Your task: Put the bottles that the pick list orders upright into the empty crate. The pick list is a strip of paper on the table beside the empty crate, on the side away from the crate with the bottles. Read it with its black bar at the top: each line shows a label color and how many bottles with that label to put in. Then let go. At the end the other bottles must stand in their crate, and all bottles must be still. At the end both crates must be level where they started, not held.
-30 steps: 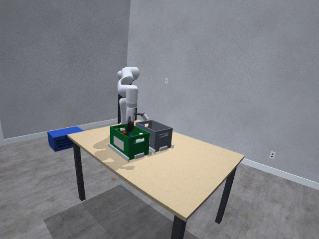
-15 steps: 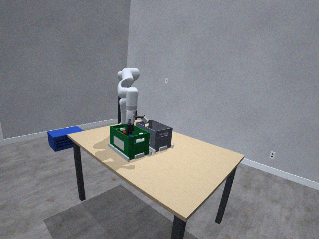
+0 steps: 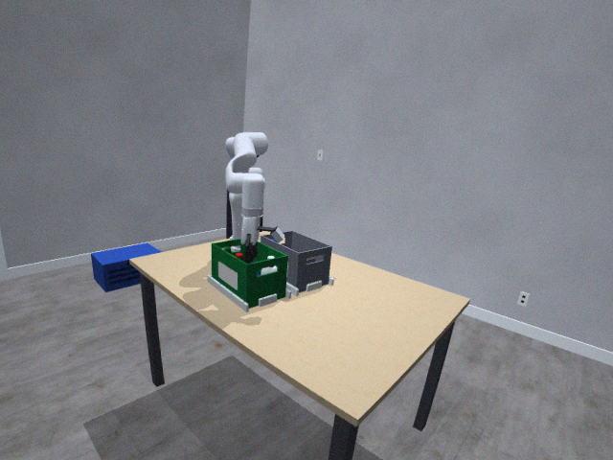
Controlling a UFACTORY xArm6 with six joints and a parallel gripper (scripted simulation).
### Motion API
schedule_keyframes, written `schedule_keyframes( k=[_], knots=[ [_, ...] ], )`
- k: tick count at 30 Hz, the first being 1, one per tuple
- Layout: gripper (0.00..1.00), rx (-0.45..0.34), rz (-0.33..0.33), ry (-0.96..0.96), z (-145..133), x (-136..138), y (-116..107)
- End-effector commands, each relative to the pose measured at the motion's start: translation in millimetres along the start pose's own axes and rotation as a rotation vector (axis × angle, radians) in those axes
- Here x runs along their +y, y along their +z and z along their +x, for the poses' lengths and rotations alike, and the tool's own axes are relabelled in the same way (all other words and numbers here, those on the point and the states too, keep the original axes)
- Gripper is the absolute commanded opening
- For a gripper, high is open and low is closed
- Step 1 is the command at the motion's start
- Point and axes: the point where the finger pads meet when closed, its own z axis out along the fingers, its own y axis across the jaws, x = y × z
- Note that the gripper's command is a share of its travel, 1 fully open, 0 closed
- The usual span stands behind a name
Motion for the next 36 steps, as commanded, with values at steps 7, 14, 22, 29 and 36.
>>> schedule_keyframes(
  k=[7, 14, 22, 29, 36],
  knots=[
    [0.65, 0.002, -0.005, 0.000, 0, 1, 11],
    [0.65, 0.002, -0.005, 0.000, 0, 1, 18],
    [0.65, 0.002, -0.005, 0.000, 0, 1, 28],
    [0.65, 0.002, -0.005, 0.000, 0, 1, 28],
    [0.00, 0.002, -0.005, 0.000, 0, 1, 25]
  ],
)
